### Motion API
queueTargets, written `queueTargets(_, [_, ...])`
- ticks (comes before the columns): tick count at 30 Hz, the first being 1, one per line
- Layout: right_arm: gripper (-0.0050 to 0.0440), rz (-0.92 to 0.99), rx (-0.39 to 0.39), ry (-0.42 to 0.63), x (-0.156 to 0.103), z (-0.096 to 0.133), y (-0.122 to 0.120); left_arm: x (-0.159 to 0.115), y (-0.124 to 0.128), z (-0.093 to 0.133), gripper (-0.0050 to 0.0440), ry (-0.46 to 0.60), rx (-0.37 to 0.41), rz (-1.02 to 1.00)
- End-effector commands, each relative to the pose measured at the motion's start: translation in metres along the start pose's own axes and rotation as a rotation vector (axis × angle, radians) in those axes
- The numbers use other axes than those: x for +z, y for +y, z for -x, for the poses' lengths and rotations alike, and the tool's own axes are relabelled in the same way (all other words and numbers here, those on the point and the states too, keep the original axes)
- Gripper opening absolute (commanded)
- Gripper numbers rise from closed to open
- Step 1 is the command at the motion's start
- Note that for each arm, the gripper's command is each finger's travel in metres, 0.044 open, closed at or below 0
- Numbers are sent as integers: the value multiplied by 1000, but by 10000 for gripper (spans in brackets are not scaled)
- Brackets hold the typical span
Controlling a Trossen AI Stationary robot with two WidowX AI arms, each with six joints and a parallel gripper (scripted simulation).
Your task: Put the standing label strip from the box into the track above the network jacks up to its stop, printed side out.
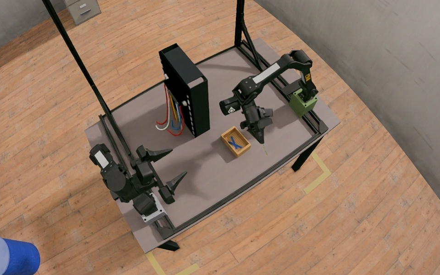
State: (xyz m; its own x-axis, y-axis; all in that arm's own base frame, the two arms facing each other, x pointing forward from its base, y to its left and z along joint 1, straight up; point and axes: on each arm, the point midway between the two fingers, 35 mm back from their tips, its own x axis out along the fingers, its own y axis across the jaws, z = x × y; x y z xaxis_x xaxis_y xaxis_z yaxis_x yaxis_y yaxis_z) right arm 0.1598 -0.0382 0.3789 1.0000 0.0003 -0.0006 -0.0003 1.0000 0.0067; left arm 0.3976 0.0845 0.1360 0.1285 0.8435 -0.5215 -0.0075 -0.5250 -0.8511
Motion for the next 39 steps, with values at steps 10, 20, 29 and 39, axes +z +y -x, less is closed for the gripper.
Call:
queueTargets(10, [160, 25, 11, 7, 1, -14, -28, -3, -10, 7, -50, 21, 2, 35])
queueTargets(20, [160, 154, 15, 8, -9, -48, -75, -3, -10, 7, -50, 21, 2, 35])
queueTargets(29, [160, 259, 15, 6, -22, -77, -103, -3, -10, 7, -50, 21, 2, 35])
queueTargets(39, [160, 409, 14, 1, -51, -124, -129, -3, -10, 7, -50, 21, 2, 35])
